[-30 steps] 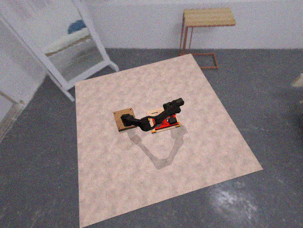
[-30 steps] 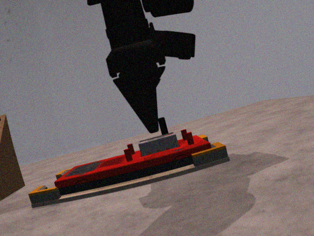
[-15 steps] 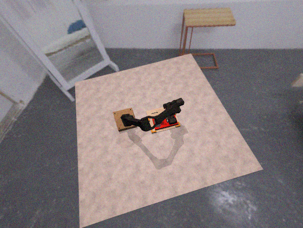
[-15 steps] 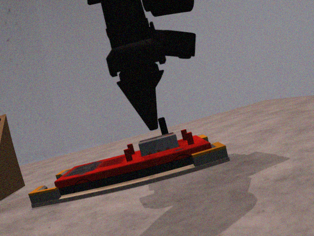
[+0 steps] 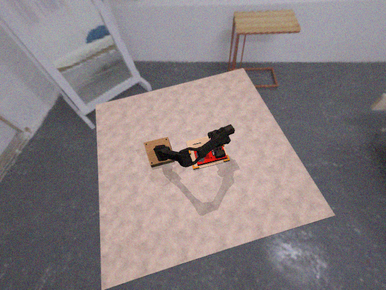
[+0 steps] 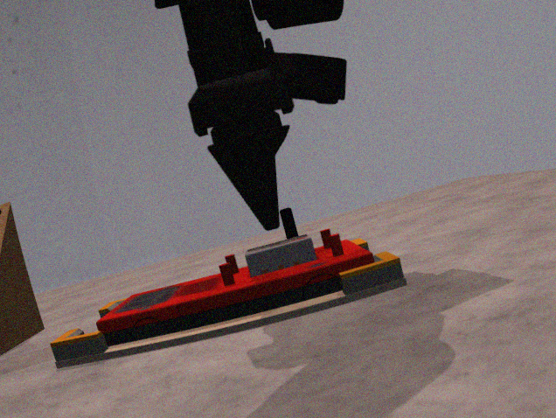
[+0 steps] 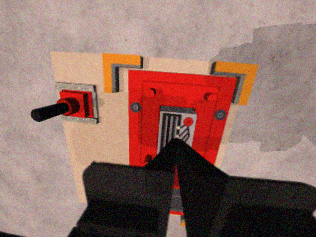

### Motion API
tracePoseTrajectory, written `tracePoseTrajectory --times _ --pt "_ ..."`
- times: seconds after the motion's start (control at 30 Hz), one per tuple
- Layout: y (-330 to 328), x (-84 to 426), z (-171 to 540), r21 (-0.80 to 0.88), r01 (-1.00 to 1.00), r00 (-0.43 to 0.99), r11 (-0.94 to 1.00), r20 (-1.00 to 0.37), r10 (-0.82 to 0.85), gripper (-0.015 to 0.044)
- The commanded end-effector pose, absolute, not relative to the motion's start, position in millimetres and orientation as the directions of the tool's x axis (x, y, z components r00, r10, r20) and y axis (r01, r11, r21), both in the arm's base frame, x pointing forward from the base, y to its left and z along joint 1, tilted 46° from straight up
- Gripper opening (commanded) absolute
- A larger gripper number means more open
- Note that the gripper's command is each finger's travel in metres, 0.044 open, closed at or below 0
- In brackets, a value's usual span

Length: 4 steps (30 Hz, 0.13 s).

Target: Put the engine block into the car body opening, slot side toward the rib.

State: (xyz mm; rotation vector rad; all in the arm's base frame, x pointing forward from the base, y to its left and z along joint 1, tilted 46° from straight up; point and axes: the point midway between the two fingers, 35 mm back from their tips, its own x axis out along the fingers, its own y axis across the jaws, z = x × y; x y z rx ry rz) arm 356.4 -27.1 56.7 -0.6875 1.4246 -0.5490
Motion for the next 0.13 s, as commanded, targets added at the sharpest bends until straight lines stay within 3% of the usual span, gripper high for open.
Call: tracePoseTrajectory --times 0.0,0.1 --pt "-26.6 356.7 57.5 -0.717 -0.056 0.085 0.695 -0.697 -0.712 0.0" --pt "-26.6 356.7 57.5 -0.717 -0.056 0.085 0.695 -0.697 -0.712 0.0053"
